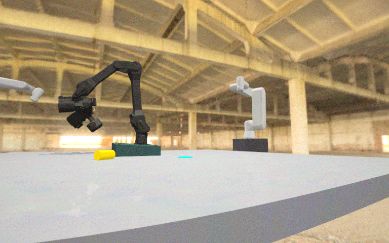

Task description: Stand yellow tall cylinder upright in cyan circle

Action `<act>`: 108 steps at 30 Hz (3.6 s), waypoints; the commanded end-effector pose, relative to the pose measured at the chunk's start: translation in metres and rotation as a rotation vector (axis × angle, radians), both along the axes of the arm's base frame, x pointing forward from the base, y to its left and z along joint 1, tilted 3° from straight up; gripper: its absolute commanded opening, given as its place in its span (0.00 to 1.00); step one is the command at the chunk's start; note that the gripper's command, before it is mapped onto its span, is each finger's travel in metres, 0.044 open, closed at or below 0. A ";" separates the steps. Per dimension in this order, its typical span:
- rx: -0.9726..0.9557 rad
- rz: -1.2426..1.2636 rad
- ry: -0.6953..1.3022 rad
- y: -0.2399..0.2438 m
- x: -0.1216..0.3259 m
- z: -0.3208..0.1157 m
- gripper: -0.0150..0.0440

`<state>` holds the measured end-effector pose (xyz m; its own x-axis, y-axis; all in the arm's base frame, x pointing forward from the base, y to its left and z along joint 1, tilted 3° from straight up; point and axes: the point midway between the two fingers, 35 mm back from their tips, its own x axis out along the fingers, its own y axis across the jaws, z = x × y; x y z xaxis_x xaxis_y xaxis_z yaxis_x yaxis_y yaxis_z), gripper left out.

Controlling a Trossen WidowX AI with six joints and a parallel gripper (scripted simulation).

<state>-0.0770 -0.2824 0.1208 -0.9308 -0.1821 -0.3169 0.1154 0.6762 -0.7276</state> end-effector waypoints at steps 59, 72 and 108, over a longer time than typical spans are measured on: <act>0.280 -0.001 -1.274 0.141 0.358 -0.112 0.56; 0.279 0.000 -1.275 0.139 0.359 -0.096 0.43; 0.318 0.058 -1.266 0.148 0.356 -0.001 0.43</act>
<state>0.2772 -0.1413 0.1181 0.0508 0.0331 -0.9982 0.5948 0.8019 0.0569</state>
